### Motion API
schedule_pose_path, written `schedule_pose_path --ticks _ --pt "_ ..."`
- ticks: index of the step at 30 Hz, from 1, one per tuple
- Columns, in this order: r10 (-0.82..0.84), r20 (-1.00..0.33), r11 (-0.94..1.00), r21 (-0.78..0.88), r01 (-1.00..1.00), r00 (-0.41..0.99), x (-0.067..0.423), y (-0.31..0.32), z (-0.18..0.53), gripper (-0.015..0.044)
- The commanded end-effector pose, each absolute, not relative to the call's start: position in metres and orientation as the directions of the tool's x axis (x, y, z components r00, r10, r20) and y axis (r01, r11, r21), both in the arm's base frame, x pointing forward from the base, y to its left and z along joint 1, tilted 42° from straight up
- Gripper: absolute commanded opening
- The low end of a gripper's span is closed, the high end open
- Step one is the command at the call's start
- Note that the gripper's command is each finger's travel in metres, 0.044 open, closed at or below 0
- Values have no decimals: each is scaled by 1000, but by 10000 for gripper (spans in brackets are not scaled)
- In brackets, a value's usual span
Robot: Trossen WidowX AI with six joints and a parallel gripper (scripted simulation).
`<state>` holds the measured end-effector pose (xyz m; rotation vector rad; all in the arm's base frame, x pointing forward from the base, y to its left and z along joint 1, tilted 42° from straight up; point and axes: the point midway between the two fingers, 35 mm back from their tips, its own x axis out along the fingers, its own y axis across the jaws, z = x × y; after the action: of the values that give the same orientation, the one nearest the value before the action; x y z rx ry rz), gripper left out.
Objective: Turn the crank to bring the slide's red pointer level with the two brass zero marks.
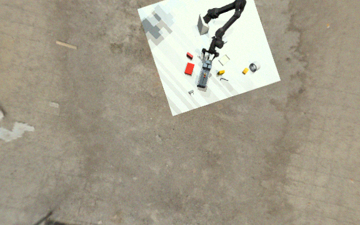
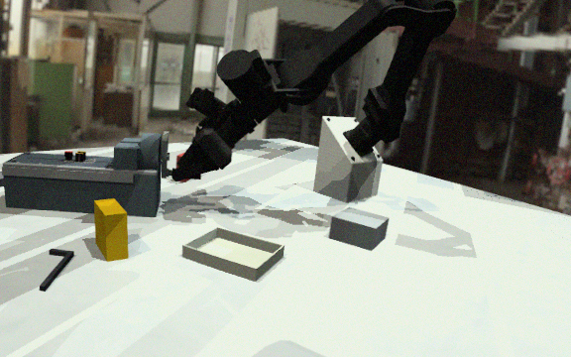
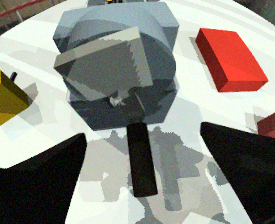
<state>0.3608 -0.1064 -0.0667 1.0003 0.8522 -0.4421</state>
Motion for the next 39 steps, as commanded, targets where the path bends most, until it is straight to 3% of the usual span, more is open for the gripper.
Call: schedule_pose_path --ticks 1,16,39 --pt "49 -783 500 557 663 621 362 -117 -51 440" --pt "41 -790 494 548 675 612 344 -195 33 440" --pt "220 -704 639 627 445 675 411 -254 6 440"
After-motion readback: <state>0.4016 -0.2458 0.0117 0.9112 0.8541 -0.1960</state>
